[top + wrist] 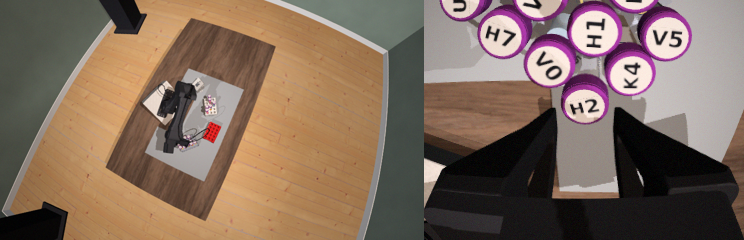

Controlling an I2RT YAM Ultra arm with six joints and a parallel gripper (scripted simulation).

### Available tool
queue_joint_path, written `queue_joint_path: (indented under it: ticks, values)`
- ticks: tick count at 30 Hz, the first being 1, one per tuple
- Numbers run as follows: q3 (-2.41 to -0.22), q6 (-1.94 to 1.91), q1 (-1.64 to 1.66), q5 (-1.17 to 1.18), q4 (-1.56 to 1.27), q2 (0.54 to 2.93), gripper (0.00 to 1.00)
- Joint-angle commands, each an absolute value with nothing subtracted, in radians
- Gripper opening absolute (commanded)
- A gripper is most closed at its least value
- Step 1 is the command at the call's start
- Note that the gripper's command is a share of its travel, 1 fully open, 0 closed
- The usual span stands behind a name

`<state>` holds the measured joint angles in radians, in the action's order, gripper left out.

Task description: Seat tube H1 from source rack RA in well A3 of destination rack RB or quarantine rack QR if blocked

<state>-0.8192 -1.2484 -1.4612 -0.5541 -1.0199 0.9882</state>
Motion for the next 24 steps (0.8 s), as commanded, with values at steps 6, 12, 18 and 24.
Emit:
queue_joint_path:
  ticks: [6, 12, 18, 24]
  values:
    - [-0.798, -1.224, -1.45, -0.55, -0.994, 0.949, 0.3]
    - [-0.812, -1.218, -1.44, -0.551, -0.988, 0.948, 0.3]
    - [-0.806, -1.21, -1.433, -0.549, -0.976, 0.949, 0.3]
    - [-0.796, -1.202, -1.424, -0.546, -0.963, 0.951, 0.3]
